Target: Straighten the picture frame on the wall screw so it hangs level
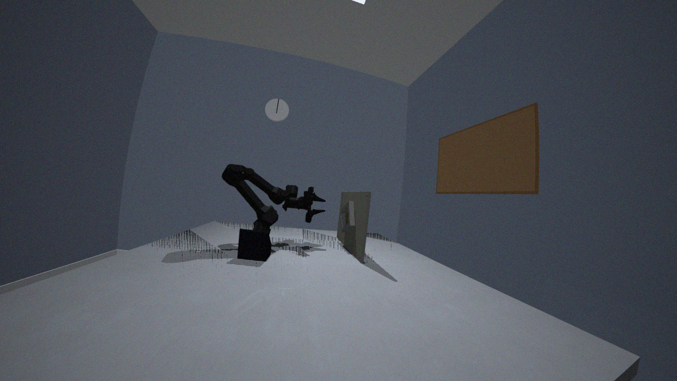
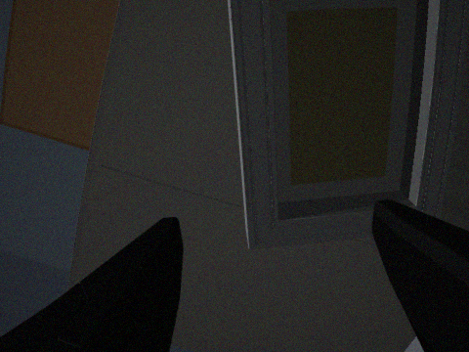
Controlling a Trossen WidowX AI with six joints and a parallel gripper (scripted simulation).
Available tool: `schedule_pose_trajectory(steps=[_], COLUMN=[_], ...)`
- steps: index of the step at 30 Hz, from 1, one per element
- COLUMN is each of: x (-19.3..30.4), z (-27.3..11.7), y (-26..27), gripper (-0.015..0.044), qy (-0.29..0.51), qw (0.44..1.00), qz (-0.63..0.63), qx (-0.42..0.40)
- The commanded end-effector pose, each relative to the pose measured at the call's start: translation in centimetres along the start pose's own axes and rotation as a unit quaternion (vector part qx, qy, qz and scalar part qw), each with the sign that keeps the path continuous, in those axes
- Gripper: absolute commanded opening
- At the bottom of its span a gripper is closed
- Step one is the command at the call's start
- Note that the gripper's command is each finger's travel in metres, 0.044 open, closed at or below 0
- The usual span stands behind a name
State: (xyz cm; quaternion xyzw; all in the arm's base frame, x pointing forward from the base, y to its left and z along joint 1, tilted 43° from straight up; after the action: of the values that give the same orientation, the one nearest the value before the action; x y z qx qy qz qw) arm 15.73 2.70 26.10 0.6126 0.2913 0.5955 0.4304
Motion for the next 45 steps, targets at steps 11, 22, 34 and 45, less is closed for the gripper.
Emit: schedule_pose_trajectory(steps=[11,22,34,45], x=[0.4,0.0,0.0,0.0], z=[3.2,8.1,8.1,9.3], y=[0.1,-0.1,-0.1,-0.1], gripper=[0.0260,0.0260,0.0260,0.0260], qy=[0.002,0.002,0.002,0.002], qw=[1.000,1.000,1.000,1.000], qz=[0.001,0.001,0.001,0.001], qx=[0.000,0.000,0.000,-0.001])
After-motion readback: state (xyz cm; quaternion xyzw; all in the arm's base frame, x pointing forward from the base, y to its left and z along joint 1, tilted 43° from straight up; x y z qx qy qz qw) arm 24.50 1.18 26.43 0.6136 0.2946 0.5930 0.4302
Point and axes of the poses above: the point midway between the two fingers, 35 mm back from their tips, its own z axis out along the fingers, its own y axis across the jaws, x = y × z, the point moved 9 cm from there along -z, back along the fingers, and after that the axes turned 9 degrees about z, right-handed, at the moved point
